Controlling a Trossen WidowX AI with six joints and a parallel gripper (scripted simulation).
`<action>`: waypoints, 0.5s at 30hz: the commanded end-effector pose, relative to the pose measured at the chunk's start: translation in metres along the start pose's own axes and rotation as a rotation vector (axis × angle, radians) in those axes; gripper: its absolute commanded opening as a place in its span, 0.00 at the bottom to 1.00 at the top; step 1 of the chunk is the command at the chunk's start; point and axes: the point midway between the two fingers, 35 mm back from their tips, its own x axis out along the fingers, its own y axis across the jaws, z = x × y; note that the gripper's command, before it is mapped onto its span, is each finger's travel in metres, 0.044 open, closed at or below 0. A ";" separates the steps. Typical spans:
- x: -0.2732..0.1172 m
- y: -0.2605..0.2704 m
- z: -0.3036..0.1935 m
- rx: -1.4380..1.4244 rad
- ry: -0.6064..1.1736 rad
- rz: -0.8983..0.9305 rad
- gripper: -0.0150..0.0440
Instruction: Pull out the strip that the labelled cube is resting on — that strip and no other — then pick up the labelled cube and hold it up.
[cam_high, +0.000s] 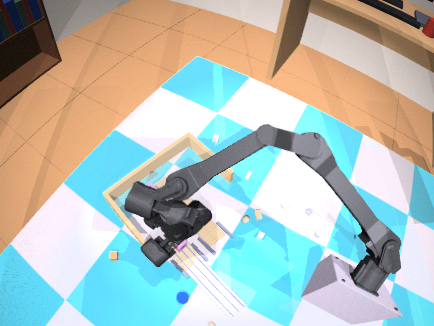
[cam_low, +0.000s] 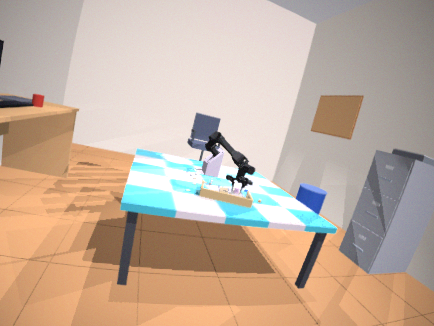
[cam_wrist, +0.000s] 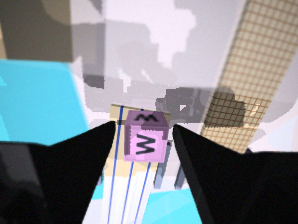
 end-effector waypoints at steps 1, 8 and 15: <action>0.000 0.000 0.000 0.000 0.000 0.000 0.63; 0.000 0.000 0.000 0.000 0.000 0.000 0.45; -0.004 -0.001 -0.004 -0.001 0.000 0.000 0.25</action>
